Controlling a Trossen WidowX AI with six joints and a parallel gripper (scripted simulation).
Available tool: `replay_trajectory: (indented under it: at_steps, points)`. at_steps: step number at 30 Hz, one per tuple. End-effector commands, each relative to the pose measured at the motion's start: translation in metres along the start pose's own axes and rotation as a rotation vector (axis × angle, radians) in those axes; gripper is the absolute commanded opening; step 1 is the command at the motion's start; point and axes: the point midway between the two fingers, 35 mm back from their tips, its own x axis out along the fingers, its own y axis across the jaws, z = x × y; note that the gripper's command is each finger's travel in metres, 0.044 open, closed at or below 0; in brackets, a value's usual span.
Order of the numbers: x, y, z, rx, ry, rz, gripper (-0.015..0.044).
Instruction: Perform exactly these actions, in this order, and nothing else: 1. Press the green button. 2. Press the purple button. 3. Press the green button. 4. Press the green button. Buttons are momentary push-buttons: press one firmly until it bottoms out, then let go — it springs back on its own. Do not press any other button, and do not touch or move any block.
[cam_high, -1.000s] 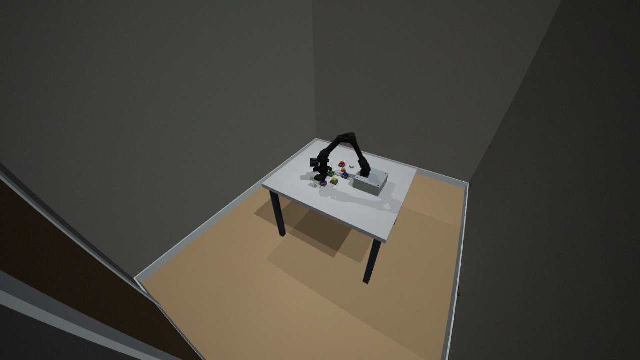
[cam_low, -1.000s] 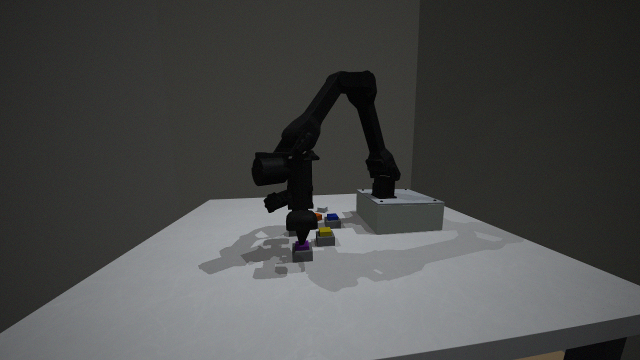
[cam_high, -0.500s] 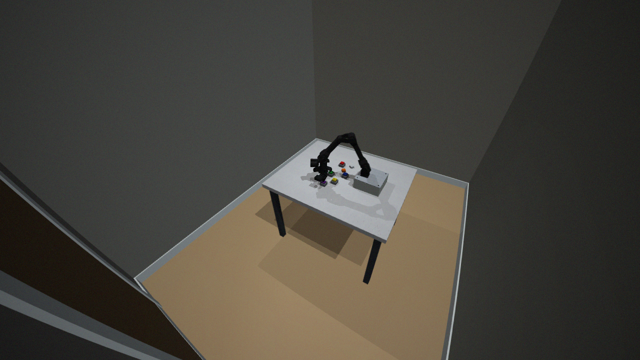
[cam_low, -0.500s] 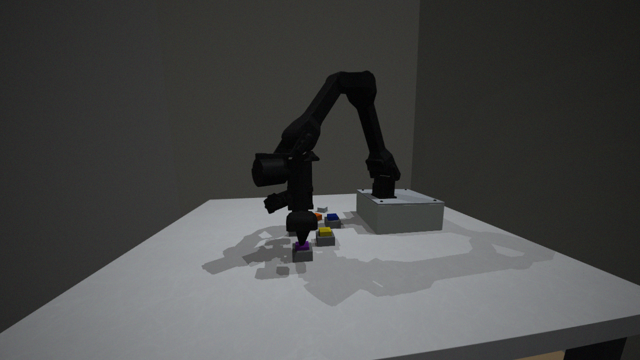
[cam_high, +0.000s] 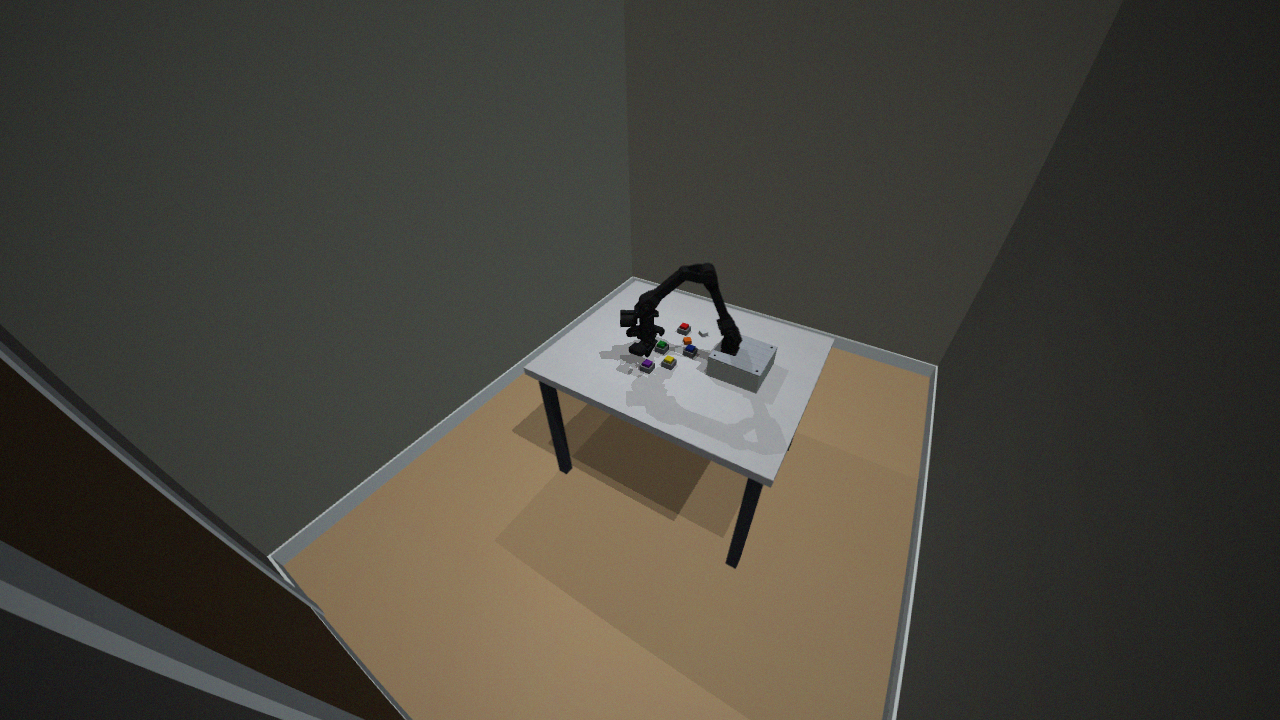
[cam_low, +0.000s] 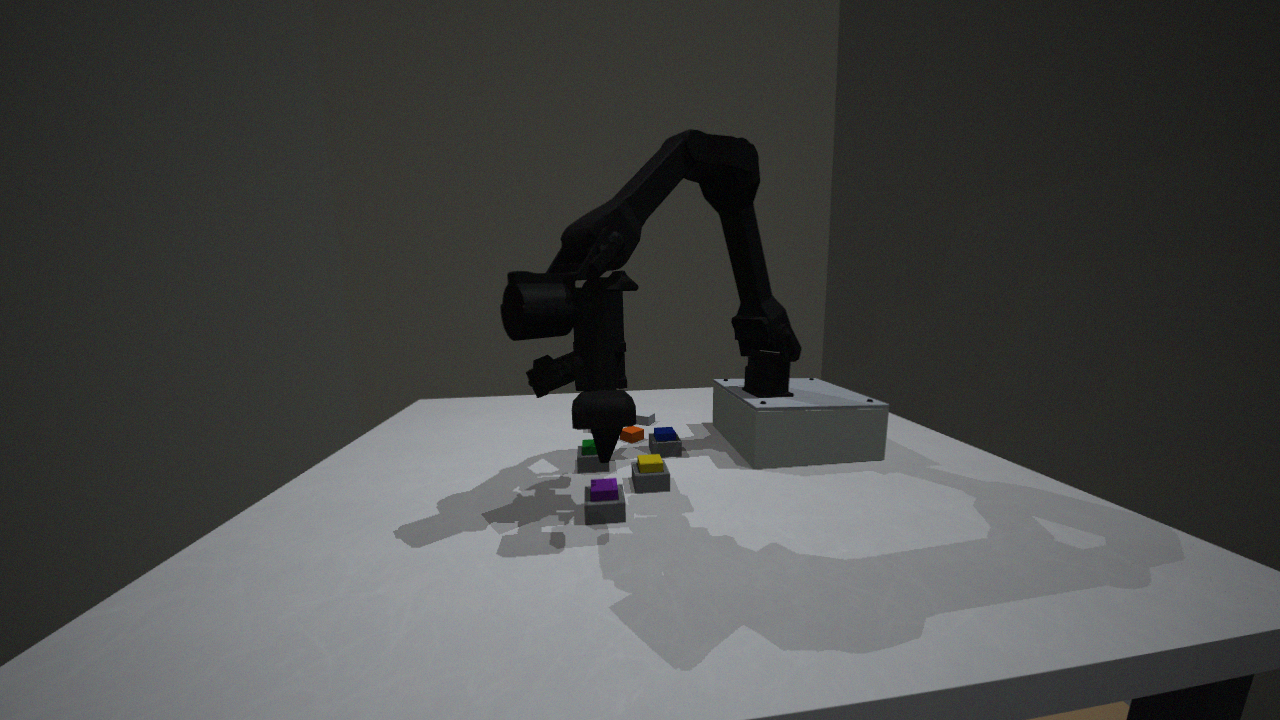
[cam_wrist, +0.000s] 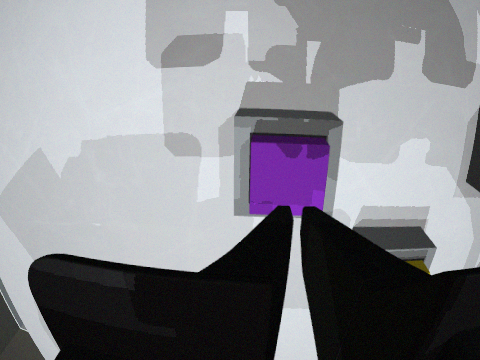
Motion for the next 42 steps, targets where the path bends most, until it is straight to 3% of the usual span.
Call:
replay_trajectory:
  at_steps: [1,9,18,23,28,42]
  points:
    - [-0.043,0.001,0.001,0.003,-0.009,0.003,0.0020]
    - [-0.057,-0.011,0.004,0.003,-0.009,0.002,0.0020]
    - [-0.057,-0.144,0.014,0.003,-0.011,-0.012,0.0020]
    - [-0.053,-0.147,0.014,0.003,-0.011,-0.012,0.0020]
    - [0.005,-0.147,0.014,0.003,-0.010,-0.012,0.0020]
    - [0.021,-0.148,0.014,0.003,-0.010,-0.012,0.0020]
